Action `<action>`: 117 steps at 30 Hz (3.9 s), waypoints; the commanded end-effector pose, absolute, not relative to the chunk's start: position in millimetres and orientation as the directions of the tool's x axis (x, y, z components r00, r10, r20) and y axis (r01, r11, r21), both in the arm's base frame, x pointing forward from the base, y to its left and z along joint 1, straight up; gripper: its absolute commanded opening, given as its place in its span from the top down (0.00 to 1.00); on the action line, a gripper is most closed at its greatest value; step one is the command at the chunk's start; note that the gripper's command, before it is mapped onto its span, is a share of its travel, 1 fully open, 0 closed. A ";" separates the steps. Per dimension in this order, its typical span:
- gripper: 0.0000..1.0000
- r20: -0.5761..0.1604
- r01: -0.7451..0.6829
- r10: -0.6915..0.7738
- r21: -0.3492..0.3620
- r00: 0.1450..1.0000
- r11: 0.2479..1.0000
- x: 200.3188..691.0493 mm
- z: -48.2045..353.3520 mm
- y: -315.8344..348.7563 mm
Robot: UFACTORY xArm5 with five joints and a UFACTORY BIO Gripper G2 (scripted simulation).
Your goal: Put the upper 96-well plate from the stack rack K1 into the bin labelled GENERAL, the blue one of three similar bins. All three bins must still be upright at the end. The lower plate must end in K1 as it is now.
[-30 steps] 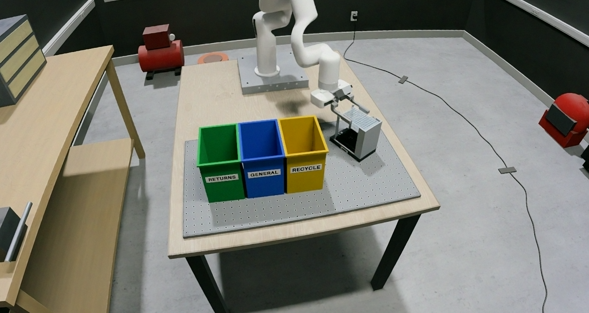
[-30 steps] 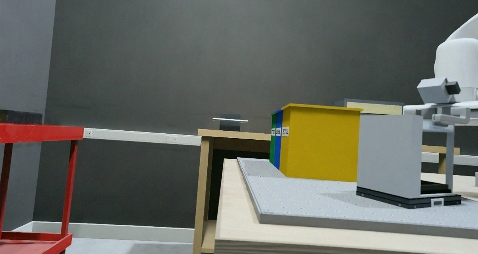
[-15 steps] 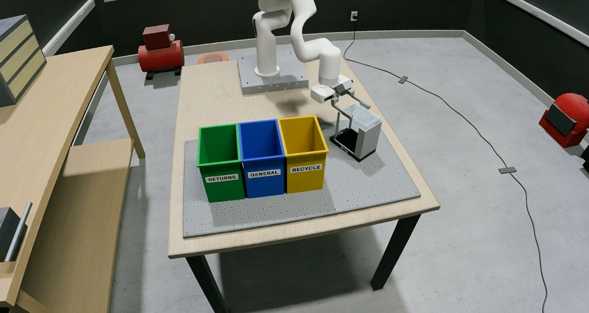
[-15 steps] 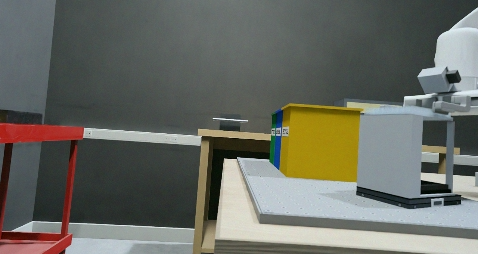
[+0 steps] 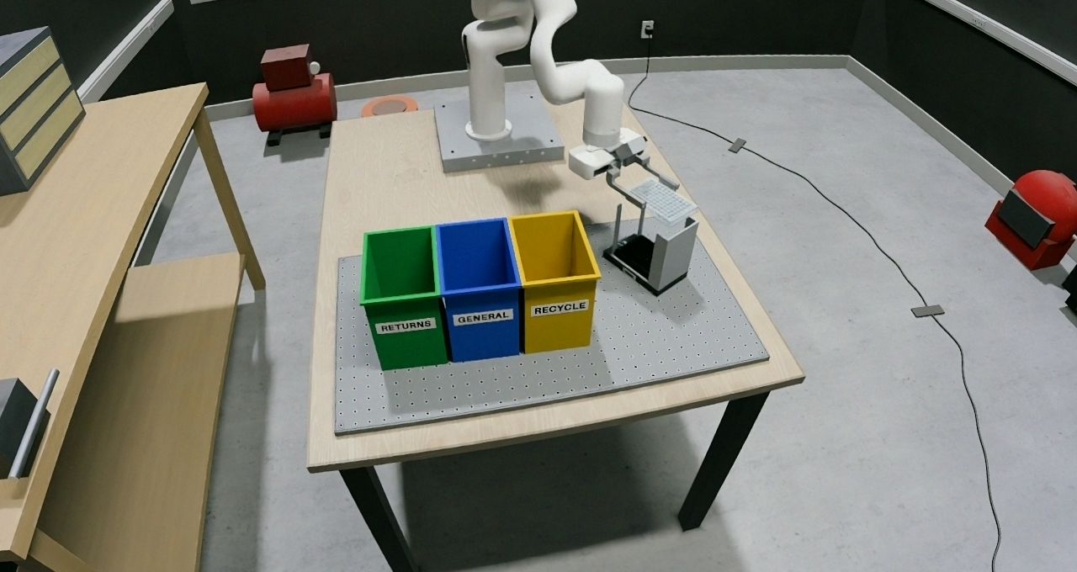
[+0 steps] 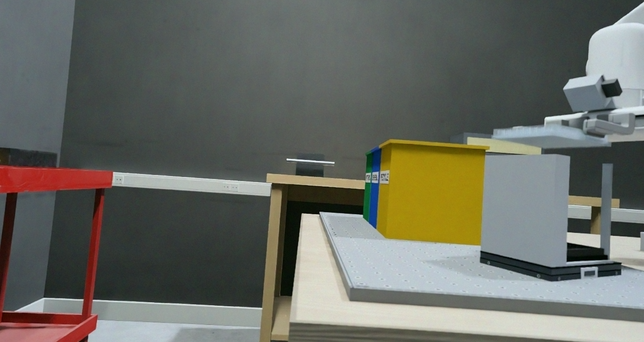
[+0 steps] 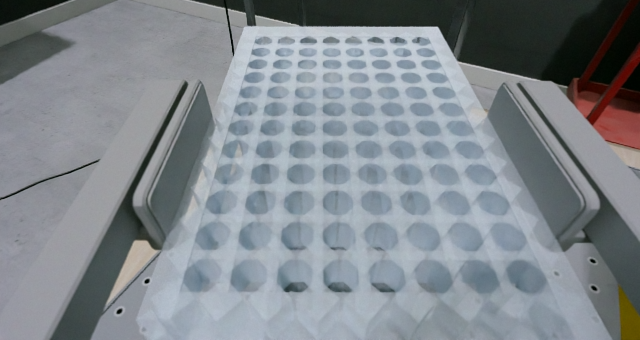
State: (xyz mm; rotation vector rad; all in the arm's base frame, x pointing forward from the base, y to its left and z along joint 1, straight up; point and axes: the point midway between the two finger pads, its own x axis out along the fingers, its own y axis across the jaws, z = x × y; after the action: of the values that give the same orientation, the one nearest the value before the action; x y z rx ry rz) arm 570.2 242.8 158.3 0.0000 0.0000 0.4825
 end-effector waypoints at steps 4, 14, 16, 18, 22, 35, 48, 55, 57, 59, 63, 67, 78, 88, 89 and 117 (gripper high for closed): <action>1.00 0.003 -0.464 0.464 -0.003 0.886 0.886 570.8 170.1 243.1; 1.00 0.003 -0.464 0.464 -0.003 0.886 0.886 570.8 183.5 243.2; 1.00 0.003 -0.464 0.464 -0.003 0.886 0.886 570.8 186.8 243.2; 1.00 0.003 -0.464 0.464 -0.003 0.886 0.886 570.8 190.2 243.2; 1.00 0.003 -0.464 0.464 -0.003 0.886 0.886 570.8 196.8 243.2; 1.00 0.003 -0.464 0.464 -0.003 0.886 0.886 570.8 203.9 243.2; 1.00 0.004 -0.181 0.181 -0.002 0.983 0.983 577.7 202.5 214.1; 1.00 0.004 0.032 -0.032 -0.001 0.999 0.999 583.1 201.4 191.4; 1.00 0.004 0.032 -0.032 -0.001 0.999 0.999 584.7 201.1 184.9; 1.00 0.004 0.032 -0.032 -0.001 0.999 0.999 586.2 200.8 178.4; 1.00 0.004 0.032 -0.032 -0.001 0.999 0.999 587.8 200.5 171.9; 1.00 0.004 0.032 -0.032 -0.001 0.999 0.999 590.8 199.9 159.0; 1.00 0.004 0.032 -0.032 -0.002 0.999 0.999 598.6 198.4 126.5; 1.00 0.004 0.032 -0.032 -0.002 0.999 0.999 605.6 197.1 97.3; 1.00 0.004 0.032 -0.032 -0.002 0.999 0.999 606.3 196.9 94.1; 1.00 0.004 0.032 -0.032 -0.002 0.999 0.999 624.9 193.3 16.2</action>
State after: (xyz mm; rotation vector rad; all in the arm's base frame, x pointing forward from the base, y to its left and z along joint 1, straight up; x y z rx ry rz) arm 622.6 22.6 192.0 0.0001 -0.0013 -0.0320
